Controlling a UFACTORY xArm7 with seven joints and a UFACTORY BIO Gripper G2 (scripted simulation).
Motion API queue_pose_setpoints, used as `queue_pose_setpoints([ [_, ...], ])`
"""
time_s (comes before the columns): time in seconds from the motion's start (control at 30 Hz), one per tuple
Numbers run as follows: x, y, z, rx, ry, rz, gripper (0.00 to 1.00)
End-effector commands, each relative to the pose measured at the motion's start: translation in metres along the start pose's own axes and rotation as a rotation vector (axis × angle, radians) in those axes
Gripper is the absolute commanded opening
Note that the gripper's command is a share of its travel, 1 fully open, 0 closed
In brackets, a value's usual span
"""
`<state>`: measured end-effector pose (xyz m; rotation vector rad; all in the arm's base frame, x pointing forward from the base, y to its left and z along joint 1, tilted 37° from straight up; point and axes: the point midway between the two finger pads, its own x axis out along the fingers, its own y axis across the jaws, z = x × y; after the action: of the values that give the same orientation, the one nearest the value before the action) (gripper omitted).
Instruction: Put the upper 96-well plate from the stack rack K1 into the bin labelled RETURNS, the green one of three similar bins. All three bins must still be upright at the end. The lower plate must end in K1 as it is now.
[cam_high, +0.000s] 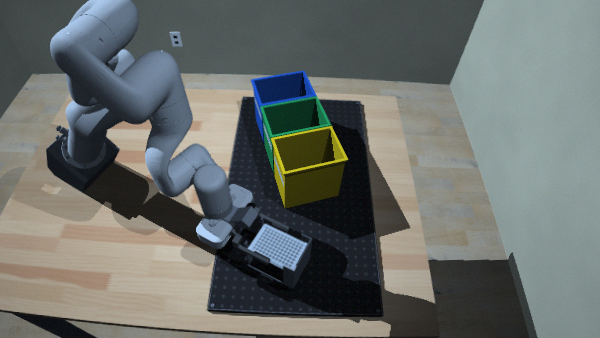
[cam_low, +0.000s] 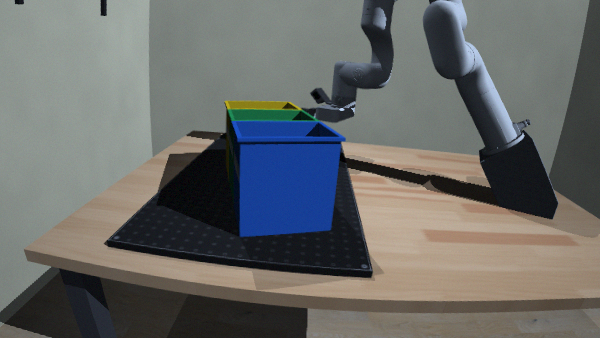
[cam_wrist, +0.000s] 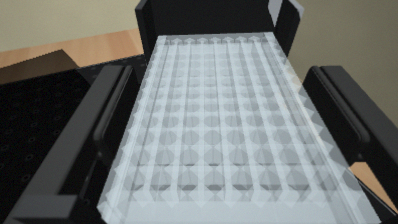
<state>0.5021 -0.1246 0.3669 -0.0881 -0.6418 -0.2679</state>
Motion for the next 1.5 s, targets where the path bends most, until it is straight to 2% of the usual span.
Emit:
queue_pose_setpoints([
  [0.0, 0.002, -0.001, 0.008, -0.001, -0.009, -0.006, 0.0],
  [1.47, 0.002, 0.001, 0.075, -0.001, -0.009, 0.006, 0.0],
])
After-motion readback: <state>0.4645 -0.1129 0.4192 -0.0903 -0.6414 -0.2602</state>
